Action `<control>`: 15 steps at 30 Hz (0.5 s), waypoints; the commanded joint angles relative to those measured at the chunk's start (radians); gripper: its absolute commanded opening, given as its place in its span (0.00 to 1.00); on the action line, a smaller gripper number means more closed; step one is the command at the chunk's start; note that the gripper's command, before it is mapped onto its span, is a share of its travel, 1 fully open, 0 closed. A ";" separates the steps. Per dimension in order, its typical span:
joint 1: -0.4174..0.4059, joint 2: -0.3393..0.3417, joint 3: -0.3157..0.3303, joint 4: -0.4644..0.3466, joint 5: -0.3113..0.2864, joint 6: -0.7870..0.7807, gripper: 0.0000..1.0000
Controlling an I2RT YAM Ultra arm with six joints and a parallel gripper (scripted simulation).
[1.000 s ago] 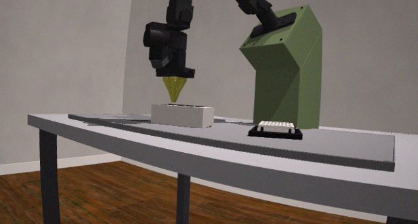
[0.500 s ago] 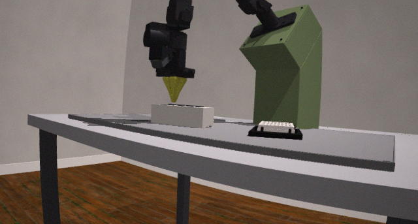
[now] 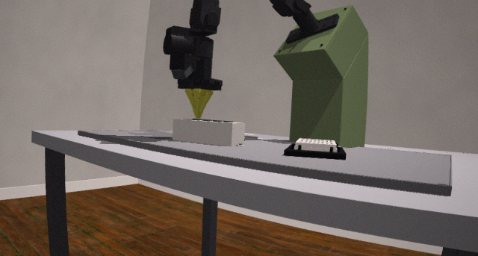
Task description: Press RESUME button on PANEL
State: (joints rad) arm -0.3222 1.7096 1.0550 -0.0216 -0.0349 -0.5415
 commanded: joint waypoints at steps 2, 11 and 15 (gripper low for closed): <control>0.006 0.009 0.027 0.014 0.002 0.005 0.00; 0.007 0.022 0.031 0.021 0.002 0.005 0.00; 0.008 0.027 0.033 0.025 0.003 0.006 0.00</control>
State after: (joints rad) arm -0.3222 1.7210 1.0607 -0.0166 -0.0349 -0.5411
